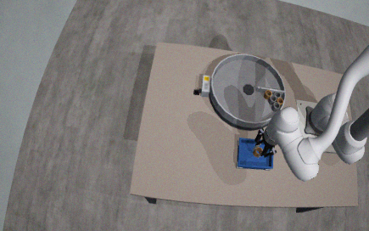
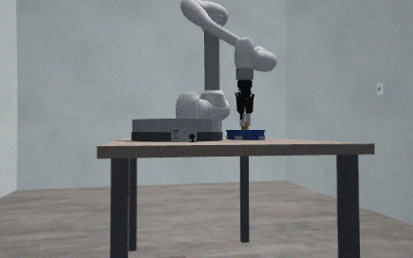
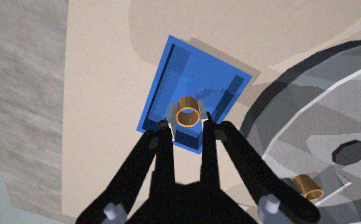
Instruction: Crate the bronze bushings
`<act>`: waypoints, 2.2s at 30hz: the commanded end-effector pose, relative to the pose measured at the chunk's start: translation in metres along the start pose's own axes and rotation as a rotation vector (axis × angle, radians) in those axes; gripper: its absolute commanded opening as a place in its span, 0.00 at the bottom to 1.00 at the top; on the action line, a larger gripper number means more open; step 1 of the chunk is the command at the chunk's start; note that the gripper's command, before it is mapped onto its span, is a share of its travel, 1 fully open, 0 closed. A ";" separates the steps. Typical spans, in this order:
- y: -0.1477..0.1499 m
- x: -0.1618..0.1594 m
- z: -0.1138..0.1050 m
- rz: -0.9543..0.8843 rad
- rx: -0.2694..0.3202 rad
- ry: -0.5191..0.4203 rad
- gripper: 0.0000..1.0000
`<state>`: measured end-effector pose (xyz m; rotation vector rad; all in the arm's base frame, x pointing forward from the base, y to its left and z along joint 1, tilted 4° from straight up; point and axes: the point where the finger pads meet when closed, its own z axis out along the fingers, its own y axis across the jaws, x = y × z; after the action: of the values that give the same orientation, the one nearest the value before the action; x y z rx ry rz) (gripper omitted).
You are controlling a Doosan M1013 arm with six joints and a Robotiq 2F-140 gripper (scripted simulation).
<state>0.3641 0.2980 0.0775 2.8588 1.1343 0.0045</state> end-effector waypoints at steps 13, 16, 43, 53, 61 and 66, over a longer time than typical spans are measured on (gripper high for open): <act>0.003 -0.004 0.025 -0.003 -0.006 -0.005 0.00; 0.003 -0.004 0.030 -0.003 -0.006 -0.005 0.00; 0.003 -0.004 0.039 -0.003 -0.006 -0.005 0.00; 0.003 -0.004 0.039 -0.003 -0.006 -0.005 0.00; 0.003 -0.004 0.039 -0.003 -0.006 -0.005 0.00; 0.003 -0.004 0.039 -0.003 -0.006 -0.005 0.00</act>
<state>0.3662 0.2959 0.0440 2.8566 1.1408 0.0105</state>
